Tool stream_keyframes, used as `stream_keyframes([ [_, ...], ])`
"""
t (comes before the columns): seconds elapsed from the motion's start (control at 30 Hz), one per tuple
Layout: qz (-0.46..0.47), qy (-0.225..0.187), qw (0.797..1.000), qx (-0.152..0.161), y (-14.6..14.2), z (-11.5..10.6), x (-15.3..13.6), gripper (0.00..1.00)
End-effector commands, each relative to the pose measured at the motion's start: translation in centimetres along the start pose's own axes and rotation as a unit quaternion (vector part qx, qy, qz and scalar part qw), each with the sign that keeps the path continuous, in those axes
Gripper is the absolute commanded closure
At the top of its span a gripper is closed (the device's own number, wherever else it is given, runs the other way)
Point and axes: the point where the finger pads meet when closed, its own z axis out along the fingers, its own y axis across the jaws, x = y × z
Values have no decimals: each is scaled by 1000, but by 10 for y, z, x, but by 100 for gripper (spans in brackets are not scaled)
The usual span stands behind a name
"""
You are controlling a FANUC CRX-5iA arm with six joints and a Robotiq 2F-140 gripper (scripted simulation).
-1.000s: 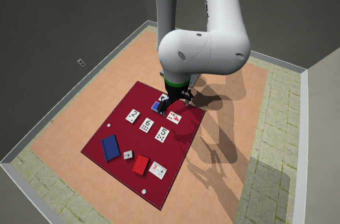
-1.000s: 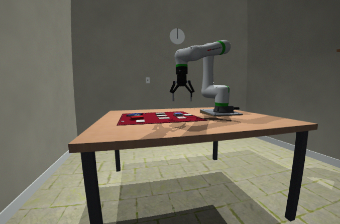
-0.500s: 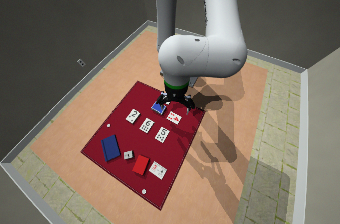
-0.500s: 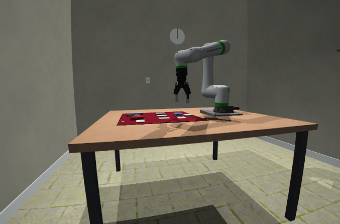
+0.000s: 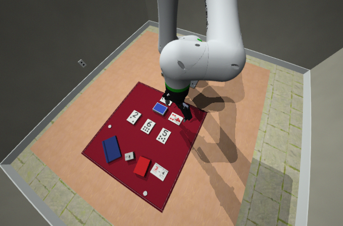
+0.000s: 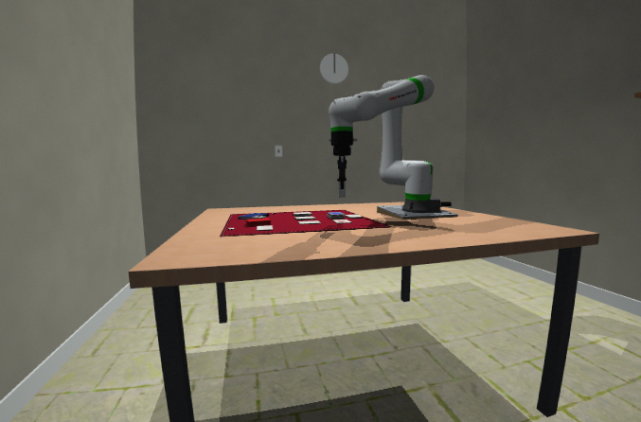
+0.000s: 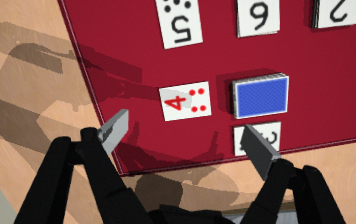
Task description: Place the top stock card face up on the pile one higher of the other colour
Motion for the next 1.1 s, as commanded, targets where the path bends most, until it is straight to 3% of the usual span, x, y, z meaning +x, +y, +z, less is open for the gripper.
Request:
stream_keyframes([
  [0.0,62,0,998,0,0,2,0,0],
  [0.3,278,0,961,0,1,10,1,0],
  [0.4,293,0,956,0,1,11,1,0],
  [0.67,461,0,887,0,2,18,2,0],
  [0.87,570,0,822,0,3,22,2,0],
  [0.93,570,0,822,0,3,22,2,0],
  [1.07,595,0,803,0,3,23,2,0],
])
